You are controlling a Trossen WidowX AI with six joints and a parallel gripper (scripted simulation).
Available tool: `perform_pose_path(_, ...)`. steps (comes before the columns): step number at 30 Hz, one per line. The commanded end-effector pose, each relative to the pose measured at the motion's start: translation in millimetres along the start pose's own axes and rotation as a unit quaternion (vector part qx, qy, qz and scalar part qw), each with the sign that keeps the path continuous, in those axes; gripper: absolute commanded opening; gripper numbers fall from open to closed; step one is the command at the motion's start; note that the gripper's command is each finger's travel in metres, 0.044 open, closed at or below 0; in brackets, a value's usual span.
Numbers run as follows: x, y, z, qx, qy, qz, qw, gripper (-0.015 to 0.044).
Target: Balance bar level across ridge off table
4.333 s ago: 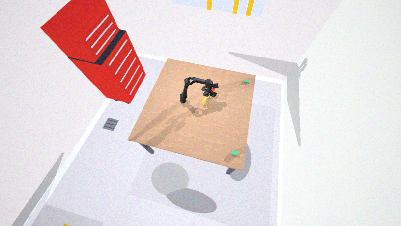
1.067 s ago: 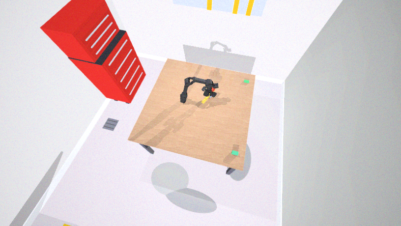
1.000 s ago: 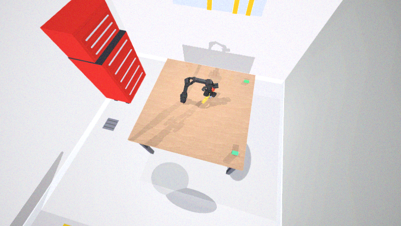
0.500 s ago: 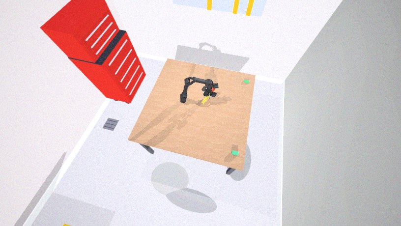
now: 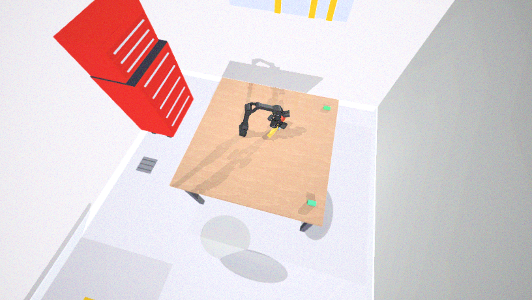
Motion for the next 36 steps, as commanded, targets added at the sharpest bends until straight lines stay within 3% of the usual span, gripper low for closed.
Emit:
perform_pose_path(1,0.0,0.0,0.0,0.000,0.000,0.000,1.000,0.0171)
perform_pose_path(25,0.0,0.0,0.0,0.000,0.000,0.000,1.000,0.0185)
perform_pose_path(34,0.0,0.0,0.0,0.000,0.000,0.000,1.000,0.0421)
perform_pose_path(36,0.0,0.0,0.0,0.000,0.000,0.000,1.000,0.0440)
Point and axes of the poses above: the point midway between the two fingers, 35 mm back from their tips, its own x axis out along the fingers, its own y axis across the jaws, z = x × y, the point moved 8 cm from there along -x, back along the fingers, and after that the axes turned 15 degrees about -x, right-handed, at the moved point
